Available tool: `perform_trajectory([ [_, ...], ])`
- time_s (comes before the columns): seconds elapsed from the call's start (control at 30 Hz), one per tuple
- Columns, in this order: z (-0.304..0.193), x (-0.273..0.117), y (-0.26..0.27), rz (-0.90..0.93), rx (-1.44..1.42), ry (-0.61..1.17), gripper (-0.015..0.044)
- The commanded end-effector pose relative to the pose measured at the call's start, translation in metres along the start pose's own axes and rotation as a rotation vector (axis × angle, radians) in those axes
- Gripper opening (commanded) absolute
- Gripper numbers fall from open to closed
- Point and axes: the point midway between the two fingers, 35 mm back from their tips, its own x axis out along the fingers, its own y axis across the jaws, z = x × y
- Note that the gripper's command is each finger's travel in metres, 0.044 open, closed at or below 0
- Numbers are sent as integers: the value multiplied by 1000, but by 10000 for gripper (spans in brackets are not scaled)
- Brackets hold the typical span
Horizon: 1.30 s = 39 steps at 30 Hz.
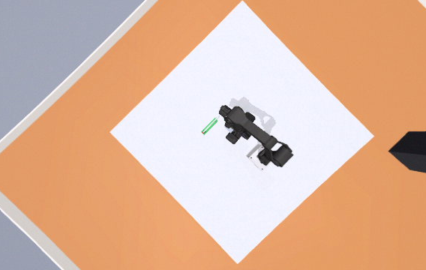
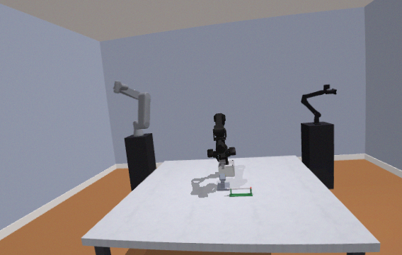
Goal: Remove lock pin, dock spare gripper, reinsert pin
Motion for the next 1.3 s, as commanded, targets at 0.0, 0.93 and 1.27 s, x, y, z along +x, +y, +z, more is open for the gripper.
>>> perform_trajectory([
  [0.0,4,1,-2,3,44,9,0],
  [0.93,36,20,-3,21,102,20,0],
  [1.27,47,27,-4,21,100,19,0],
])
